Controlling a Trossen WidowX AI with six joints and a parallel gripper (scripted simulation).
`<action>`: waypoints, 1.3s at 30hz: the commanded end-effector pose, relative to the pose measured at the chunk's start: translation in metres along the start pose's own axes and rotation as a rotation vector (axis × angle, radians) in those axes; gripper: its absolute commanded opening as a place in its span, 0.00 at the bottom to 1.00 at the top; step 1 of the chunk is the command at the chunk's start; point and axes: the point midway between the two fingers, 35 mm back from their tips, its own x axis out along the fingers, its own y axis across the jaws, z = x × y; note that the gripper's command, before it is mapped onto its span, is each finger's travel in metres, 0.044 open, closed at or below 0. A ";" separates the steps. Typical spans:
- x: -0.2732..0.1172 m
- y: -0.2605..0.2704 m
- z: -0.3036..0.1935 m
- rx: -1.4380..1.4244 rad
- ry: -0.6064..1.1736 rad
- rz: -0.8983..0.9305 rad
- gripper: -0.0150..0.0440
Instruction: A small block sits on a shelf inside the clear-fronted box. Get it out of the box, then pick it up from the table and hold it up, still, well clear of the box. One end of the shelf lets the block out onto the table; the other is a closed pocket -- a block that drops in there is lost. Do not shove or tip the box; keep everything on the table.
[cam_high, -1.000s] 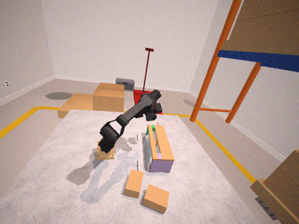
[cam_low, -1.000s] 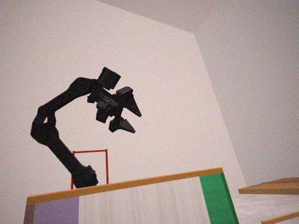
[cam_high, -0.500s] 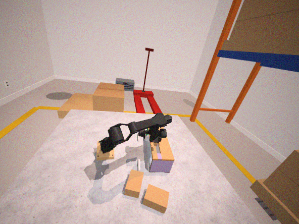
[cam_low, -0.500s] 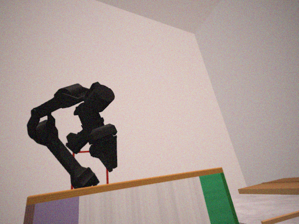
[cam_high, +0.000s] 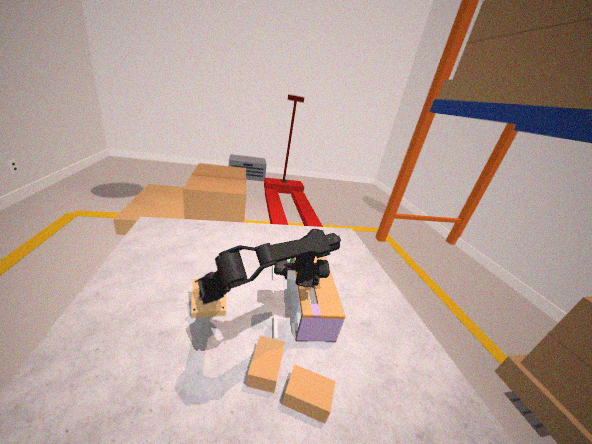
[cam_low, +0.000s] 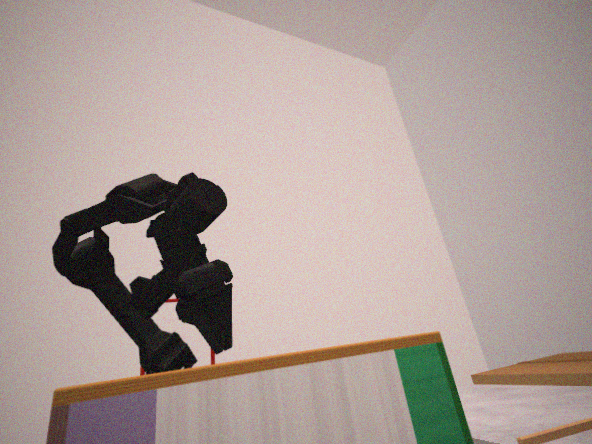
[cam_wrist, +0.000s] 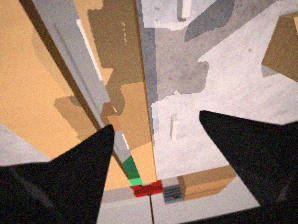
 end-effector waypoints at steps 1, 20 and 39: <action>0.008 0.001 0.003 -0.003 -0.006 0.001 0.93; 0.038 0.004 0.011 -0.003 -0.007 0.002 0.93; 0.056 0.003 0.016 0.001 -0.002 0.002 0.93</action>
